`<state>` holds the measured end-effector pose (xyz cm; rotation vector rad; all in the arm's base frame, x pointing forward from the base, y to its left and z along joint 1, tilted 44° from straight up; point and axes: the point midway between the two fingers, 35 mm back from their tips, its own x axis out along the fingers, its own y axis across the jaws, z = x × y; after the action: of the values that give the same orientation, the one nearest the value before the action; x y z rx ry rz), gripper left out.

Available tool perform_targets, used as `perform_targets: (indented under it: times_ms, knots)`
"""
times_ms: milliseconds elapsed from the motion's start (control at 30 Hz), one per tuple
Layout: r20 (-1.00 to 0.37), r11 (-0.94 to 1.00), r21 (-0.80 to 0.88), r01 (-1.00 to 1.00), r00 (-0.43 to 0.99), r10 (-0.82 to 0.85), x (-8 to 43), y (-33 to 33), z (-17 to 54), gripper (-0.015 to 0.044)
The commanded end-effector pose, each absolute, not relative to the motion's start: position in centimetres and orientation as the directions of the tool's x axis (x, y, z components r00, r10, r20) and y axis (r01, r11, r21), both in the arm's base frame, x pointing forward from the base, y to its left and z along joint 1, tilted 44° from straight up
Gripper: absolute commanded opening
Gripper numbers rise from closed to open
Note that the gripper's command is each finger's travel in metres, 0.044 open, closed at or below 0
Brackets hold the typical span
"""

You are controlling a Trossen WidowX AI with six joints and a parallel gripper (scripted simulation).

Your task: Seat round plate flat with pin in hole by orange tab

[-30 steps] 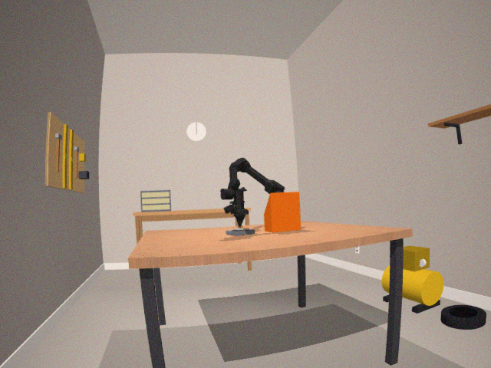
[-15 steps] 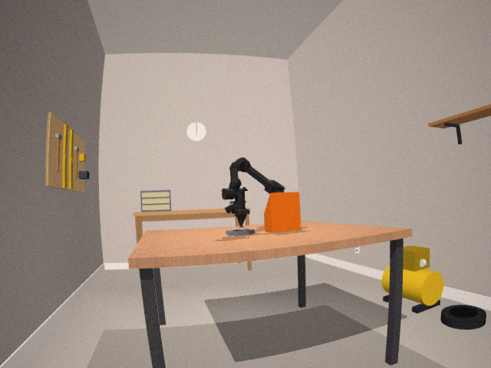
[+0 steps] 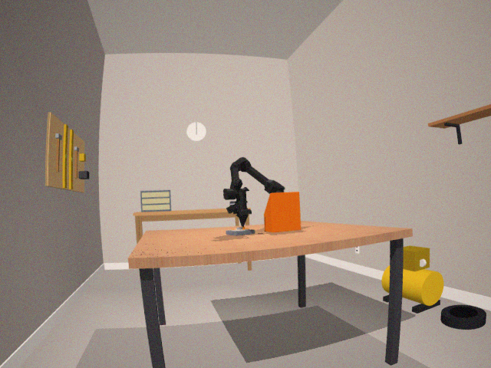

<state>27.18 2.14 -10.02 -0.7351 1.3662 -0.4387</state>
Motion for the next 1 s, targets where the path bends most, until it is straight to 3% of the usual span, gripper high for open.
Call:
perform_targets:
  times_ms: [0,967]
  knots:
    - [-0.72,0.709,-0.693,-0.131,0.172,-0.672,27.0,2.8,-9.4,0.0]
    - [-0.717,0.704,-0.696,-0.139,0.17,-0.676,26.1,4.1,-7.7,0.0]
